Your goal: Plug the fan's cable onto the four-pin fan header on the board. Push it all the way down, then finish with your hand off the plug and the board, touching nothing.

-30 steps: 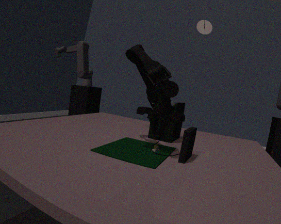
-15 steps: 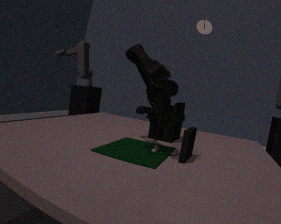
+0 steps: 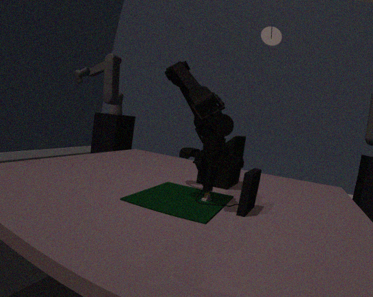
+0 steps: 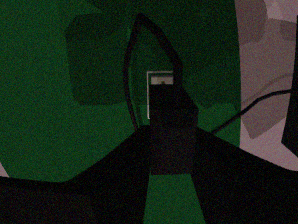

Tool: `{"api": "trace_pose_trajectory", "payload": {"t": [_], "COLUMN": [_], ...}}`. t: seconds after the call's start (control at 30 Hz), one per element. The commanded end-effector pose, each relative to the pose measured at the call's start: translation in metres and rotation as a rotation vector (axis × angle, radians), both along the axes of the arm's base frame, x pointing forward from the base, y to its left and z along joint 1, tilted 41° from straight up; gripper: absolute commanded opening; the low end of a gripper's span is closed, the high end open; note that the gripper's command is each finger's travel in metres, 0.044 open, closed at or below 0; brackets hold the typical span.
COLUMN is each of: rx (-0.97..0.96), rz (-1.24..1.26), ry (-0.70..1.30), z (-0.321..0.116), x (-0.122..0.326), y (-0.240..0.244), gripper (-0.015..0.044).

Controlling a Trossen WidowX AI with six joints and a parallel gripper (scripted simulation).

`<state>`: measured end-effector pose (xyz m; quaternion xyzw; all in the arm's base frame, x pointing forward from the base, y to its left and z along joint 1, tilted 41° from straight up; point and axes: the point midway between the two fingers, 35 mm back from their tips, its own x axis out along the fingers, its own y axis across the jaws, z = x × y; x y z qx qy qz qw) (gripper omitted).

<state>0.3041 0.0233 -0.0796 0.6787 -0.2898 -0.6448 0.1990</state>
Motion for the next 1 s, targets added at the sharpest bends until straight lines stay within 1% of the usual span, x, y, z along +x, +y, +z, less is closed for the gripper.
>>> {"api": "trace_pose_trajectory", "payload": {"t": [0.0, 0.97], "rx": [-0.004, -0.005], "rz": [0.004, 0.001], "ry": [0.002, 0.000], "z": [-0.0011, -0.0040], "x": [-0.0001, 0.0005], "y": [-0.0010, -0.0032], "gripper": [0.0000, 0.0000]}}
